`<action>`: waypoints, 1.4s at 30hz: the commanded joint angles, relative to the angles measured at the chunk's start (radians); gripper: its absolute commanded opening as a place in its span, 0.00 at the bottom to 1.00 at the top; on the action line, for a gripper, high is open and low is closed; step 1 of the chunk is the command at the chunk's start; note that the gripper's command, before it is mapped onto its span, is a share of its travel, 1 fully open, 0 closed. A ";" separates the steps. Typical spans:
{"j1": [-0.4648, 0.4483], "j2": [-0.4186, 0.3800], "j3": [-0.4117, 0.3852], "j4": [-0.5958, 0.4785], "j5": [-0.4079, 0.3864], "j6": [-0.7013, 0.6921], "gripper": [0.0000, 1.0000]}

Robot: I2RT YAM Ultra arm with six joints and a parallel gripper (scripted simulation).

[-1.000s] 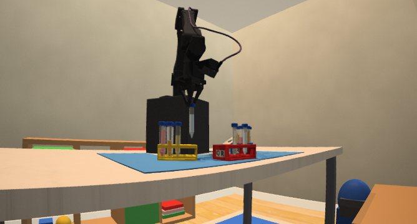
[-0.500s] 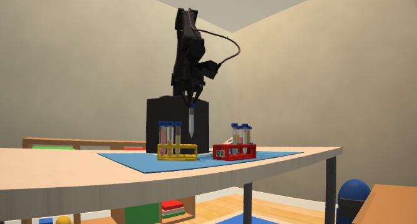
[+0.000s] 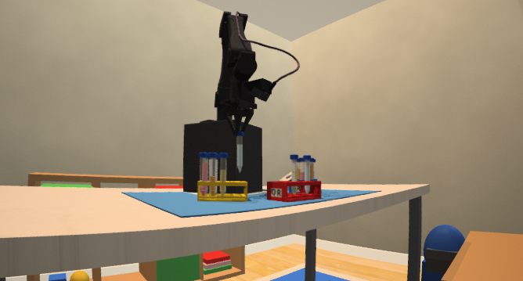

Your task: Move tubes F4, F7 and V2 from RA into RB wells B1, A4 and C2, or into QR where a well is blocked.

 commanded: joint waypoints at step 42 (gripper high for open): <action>0.343 0.021 0.042 -0.011 0.005 0.338 0.00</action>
